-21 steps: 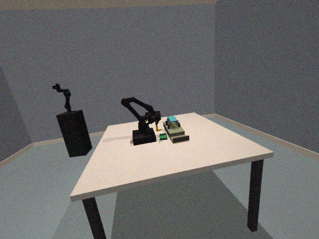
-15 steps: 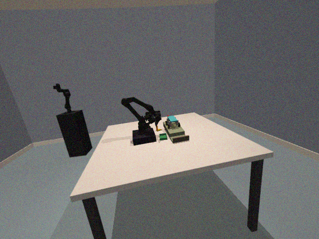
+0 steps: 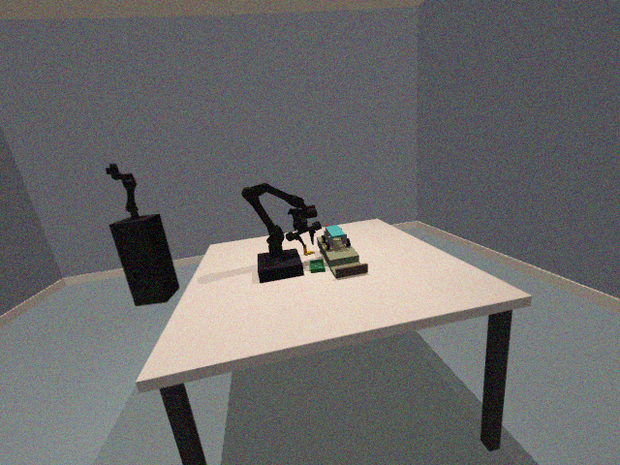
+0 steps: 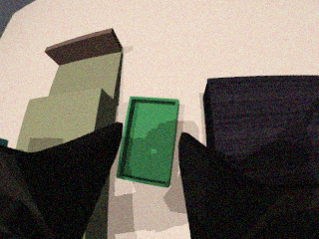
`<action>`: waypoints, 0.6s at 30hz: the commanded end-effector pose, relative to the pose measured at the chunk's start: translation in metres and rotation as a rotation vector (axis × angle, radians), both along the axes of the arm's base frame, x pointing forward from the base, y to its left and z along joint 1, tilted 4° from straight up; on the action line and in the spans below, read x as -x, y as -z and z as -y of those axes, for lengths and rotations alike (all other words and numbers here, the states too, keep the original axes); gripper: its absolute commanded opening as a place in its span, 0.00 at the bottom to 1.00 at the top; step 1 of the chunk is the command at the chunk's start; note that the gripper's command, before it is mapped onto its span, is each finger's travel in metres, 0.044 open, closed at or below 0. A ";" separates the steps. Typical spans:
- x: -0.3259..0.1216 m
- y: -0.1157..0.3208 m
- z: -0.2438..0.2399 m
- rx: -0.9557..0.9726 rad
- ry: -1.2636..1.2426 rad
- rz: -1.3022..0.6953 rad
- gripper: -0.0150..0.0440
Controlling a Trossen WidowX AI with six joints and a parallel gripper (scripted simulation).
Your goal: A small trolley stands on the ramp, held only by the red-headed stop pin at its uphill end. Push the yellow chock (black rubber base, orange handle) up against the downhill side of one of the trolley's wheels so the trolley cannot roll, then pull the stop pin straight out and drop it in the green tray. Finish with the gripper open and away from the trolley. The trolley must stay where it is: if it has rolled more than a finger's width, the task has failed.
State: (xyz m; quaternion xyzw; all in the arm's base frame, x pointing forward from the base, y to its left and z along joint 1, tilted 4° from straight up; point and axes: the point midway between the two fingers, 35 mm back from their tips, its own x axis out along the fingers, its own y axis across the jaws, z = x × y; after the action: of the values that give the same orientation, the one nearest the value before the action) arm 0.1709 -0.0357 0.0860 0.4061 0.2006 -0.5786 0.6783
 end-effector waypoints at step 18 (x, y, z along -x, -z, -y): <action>0.017 -0.007 -0.180 -0.528 -0.577 -0.437 0.58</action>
State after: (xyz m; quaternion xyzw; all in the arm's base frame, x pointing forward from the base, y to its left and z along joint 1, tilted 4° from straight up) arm 0.1557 0.1378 0.0916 0.3670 0.5720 -0.3738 0.6312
